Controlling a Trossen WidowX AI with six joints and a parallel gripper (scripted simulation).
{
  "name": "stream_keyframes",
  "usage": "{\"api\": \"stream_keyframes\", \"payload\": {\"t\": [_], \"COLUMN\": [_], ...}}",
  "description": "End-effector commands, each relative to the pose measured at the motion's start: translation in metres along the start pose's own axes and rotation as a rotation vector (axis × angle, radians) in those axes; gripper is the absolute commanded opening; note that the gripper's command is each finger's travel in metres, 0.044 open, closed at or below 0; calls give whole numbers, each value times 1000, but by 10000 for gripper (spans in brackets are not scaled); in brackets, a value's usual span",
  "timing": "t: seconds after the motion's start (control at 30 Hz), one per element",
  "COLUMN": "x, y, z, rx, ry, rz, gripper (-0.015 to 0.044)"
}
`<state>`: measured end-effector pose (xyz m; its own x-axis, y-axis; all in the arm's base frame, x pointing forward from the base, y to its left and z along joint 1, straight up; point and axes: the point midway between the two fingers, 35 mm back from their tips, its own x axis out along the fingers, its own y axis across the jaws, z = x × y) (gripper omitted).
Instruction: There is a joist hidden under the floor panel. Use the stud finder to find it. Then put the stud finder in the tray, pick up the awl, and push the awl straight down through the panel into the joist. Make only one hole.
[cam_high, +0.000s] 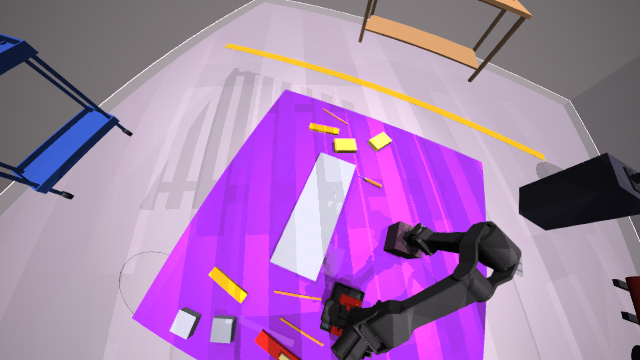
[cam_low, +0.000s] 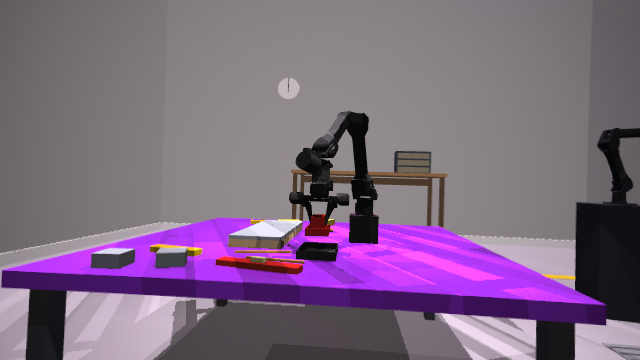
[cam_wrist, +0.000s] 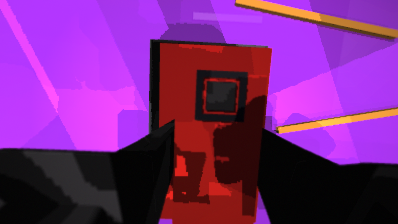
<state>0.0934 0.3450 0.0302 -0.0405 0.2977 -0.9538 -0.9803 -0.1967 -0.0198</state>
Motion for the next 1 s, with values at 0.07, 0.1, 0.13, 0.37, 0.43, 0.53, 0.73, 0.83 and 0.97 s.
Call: {"api": "stream_keyframes", "payload": {"t": [0.07, 0.1, 0.13, 0.37, 0.43, 0.53, 0.73, 0.83, 0.97], "x": [15, 17, 19, 34, 39, 43, 49, 53, 59], "y": [1, 1, 1, 2, 2, 2, 2, 3, 3], "z": [-6, -7, -7, -13, -15, -17, -18, -20, -22], "rx": [5, 5, 5, 5, 5, 5, 5, 5, 5], "ry": [3, 3, 3, 4, 4, 4, 4, 4, 4], "rz": [0, 0, 0, 0, 0, 0, 0, 0, 0], "gripper": [0, 0, 0, 0, 0, 0, 0, 0, 0]}}
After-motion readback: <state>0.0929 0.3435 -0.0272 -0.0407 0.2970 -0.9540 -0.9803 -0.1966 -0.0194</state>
